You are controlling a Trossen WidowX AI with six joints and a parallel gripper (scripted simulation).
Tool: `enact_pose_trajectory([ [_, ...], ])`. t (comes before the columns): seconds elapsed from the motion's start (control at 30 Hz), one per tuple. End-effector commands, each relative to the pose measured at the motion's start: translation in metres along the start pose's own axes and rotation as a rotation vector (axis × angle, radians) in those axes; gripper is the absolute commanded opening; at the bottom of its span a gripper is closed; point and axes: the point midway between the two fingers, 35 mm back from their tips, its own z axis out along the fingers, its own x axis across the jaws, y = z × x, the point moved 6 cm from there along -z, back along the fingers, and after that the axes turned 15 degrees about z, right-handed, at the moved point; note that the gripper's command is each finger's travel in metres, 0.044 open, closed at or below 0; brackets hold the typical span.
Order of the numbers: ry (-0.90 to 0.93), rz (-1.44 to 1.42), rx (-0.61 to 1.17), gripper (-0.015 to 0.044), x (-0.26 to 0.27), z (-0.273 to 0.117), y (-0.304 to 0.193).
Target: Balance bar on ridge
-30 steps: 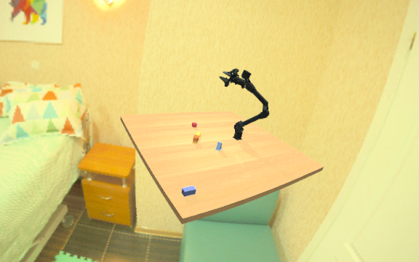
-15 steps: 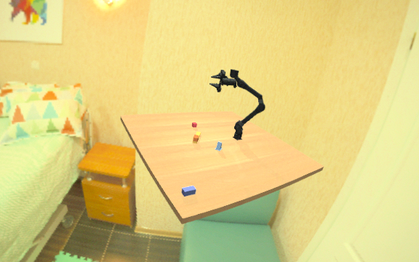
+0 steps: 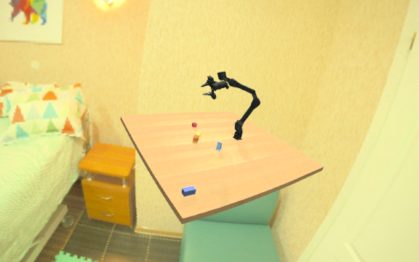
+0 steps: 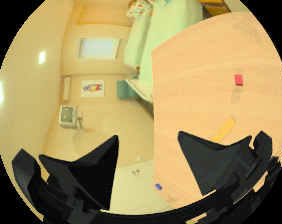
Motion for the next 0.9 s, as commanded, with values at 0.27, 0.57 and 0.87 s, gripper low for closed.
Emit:
enact_pose_trajectory([
  [0.27, -0.28, 0.193, 0.004, 0.0315, -0.032, 0.055, -0.012],
  [0.57, -0.479, 0.31, -0.048, 0.0315, -0.057, 0.088, -0.022],
  [0.87, -0.674, 0.401, -0.137, 0.0315, -0.085, 0.115, -0.035],
])
